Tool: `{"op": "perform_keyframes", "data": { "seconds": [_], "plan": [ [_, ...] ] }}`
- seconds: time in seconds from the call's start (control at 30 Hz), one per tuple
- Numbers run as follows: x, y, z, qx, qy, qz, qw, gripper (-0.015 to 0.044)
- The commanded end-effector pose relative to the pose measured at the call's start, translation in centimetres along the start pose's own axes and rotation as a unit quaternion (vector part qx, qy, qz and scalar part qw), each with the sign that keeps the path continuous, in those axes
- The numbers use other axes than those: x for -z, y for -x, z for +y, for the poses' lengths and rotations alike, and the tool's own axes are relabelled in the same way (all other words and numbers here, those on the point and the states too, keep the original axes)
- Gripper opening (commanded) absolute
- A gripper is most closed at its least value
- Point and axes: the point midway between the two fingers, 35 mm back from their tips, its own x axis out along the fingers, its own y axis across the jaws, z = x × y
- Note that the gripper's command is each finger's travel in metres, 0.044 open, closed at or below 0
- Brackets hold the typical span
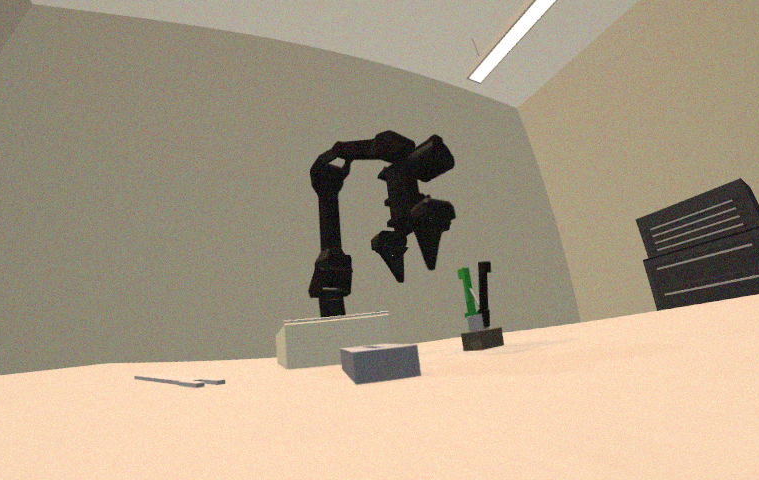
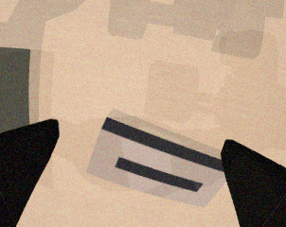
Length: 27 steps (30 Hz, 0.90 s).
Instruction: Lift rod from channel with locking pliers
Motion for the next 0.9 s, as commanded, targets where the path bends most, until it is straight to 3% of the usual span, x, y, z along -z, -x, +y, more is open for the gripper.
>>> {"op": "perform_keyframes", "data": {
  "seconds": [0.0,0.6,0.87],
  "plan": [
    [-2.3,0.0,-0.2,-0.001,0.0,-0.003,1.0,0.044],
    [-9.6,-0.6,-0.1,-0.001,0.001,-0.006,1.0,0.044],
    [-10.0,-0.7,-0.1,-0.001,0.001,-0.006,1.0,0.044]
  ]
}}
